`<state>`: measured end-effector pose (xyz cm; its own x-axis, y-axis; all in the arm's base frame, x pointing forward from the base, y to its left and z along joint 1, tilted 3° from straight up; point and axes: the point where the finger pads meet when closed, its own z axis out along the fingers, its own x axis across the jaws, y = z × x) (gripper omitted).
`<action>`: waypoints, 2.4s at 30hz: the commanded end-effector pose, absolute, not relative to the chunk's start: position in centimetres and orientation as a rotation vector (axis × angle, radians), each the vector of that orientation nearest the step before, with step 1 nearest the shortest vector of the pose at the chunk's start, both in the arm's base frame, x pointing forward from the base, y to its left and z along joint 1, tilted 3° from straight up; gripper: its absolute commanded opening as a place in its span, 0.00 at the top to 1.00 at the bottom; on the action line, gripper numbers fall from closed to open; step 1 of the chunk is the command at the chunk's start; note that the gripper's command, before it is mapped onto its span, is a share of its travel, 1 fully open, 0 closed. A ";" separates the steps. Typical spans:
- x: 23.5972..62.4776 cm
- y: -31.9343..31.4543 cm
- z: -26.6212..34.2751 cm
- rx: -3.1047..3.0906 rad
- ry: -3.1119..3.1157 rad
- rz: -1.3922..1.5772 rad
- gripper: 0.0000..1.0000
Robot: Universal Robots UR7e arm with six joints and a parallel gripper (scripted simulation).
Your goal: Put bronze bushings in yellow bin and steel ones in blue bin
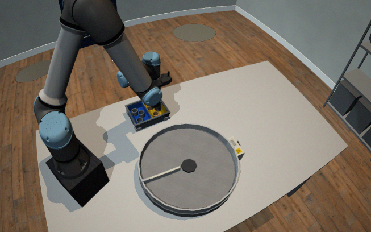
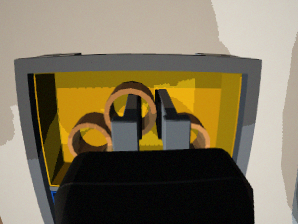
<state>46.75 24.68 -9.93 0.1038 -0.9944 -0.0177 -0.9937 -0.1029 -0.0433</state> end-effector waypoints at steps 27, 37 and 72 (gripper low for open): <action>46.8 24.7 -10.8 -2.300 2.073 -0.026 0.58; 46.8 24.7 -10.8 -2.300 2.073 -0.026 0.58; 46.8 24.7 -10.8 -2.300 2.073 -0.026 0.58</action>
<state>46.79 24.70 -10.88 0.1038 -0.9944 -0.0177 -0.9937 -0.1029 -0.0433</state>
